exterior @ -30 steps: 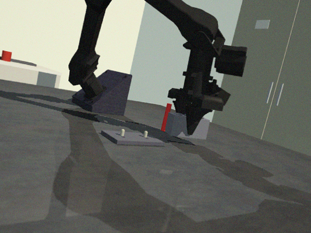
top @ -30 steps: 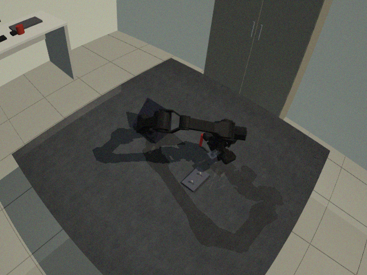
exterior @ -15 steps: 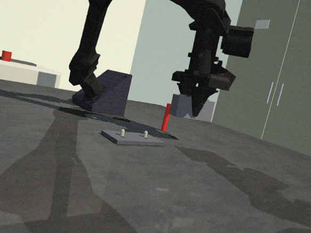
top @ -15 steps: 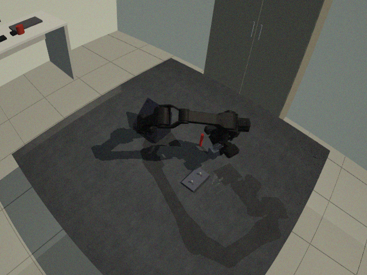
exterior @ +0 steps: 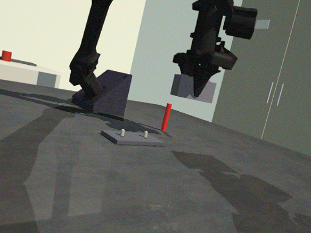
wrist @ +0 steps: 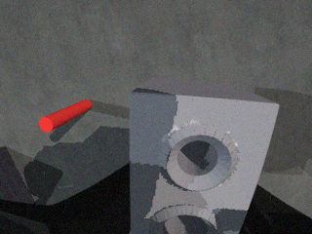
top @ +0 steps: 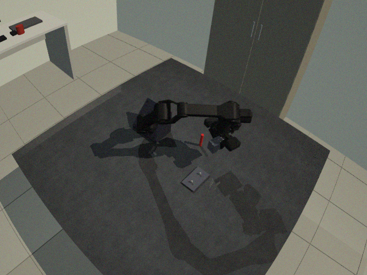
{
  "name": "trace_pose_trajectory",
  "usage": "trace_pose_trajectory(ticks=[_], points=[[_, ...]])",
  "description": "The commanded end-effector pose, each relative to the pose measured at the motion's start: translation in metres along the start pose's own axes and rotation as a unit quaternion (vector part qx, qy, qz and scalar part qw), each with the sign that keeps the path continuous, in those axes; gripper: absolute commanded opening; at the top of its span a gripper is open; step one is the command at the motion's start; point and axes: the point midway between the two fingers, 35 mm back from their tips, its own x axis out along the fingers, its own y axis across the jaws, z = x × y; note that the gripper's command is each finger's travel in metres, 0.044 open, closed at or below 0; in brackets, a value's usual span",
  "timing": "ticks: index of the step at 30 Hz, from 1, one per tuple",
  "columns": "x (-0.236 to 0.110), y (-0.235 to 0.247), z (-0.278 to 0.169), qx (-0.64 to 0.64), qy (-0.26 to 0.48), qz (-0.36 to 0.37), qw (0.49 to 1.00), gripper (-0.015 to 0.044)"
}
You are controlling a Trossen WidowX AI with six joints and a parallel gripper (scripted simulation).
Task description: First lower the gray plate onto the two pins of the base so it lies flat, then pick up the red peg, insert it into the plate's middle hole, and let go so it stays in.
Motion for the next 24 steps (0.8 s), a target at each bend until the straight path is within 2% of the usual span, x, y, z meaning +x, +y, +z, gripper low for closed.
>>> trace_pose_trajectory(ticks=[1, 8, 24], points=[[-0.010, 0.002, -0.002, -0.001, 0.002, 0.002, 1.000, 0.0000], [-0.023, 0.004, -0.005, -0.004, 0.005, 0.003, 1.000, 0.0000], [0.001, -0.019, -0.044, -0.049, 0.000, 0.003, 0.999, 0.0000]])
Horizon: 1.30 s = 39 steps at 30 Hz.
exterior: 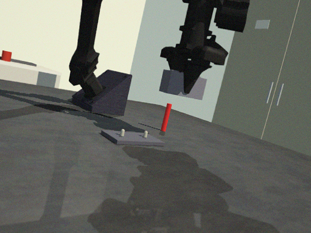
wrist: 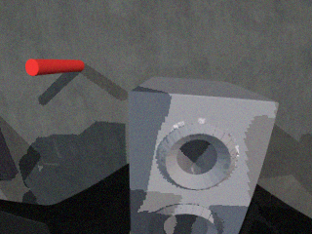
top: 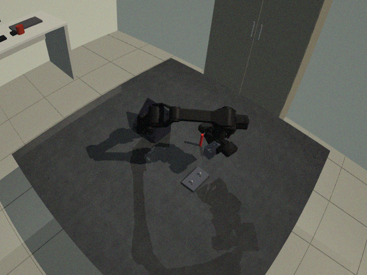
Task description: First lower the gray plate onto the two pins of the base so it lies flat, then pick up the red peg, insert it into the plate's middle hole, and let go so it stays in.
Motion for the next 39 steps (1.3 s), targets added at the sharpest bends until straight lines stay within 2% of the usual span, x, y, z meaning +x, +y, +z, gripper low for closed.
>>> trace_pose_trajectory(ticks=[1, 32, 39], points=[[0.005, -0.004, -0.009, -0.010, 0.001, -0.002, 1.000, 0.0000], [0.057, -0.016, -0.096, -0.097, 0.010, -0.002, 0.995, 0.0000], [0.059, -0.016, -0.101, -0.102, 0.011, -0.002, 0.995, 0.0000]])
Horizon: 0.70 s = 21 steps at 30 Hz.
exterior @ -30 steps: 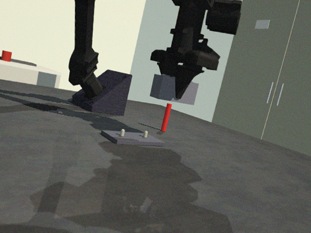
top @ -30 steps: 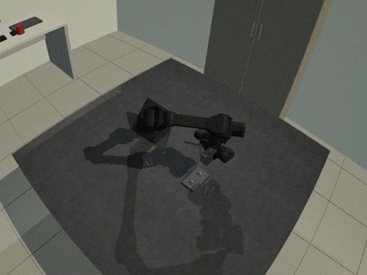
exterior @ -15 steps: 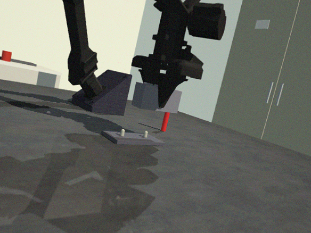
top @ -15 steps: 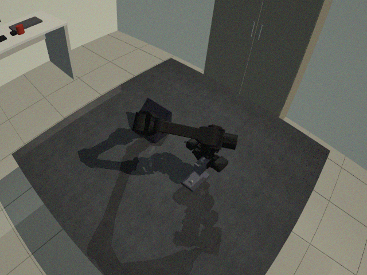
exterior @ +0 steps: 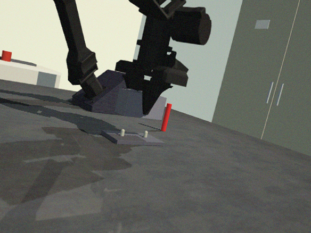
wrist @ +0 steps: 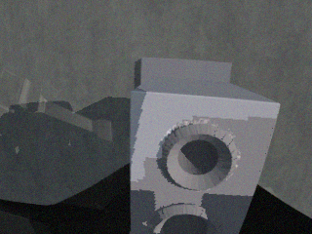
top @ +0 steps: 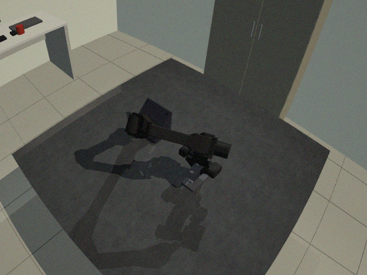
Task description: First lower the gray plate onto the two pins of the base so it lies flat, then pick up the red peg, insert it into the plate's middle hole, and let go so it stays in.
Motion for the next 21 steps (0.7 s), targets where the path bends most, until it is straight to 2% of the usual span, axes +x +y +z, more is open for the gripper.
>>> trace_pose_trajectory(ticks=[1, 21], points=[[0.0004, 0.0002, -0.0008, -0.003, 0.002, -0.001, 1.000, 0.0000], [0.0095, -0.0005, -0.0017, -0.003, 0.002, -0.001, 1.000, 0.0000]])
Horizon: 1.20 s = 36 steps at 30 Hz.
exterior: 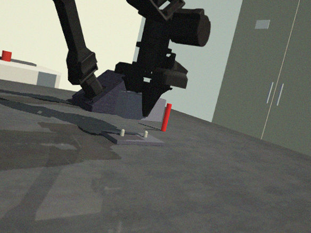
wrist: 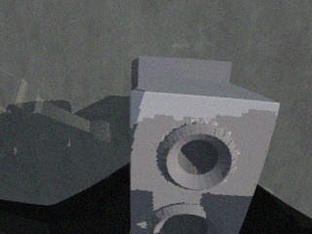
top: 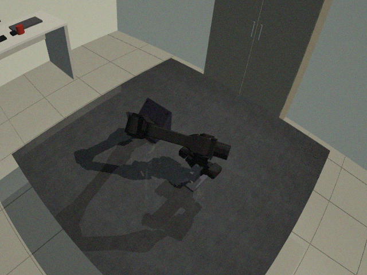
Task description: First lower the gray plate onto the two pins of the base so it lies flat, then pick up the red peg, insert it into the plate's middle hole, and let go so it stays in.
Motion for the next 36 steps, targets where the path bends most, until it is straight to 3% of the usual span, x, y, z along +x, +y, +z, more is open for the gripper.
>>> trace_pose_trajectory(ticks=[1, 29, 36], points=[[0.008, 0.001, -0.001, -0.002, 0.003, 0.001, 1.000, 0.0000], [0.032, 0.000, -0.001, 0.001, 0.001, 0.001, 1.000, 0.0000], [0.032, 0.000, -0.001, 0.001, 0.001, 0.001, 1.000, 0.0184]])
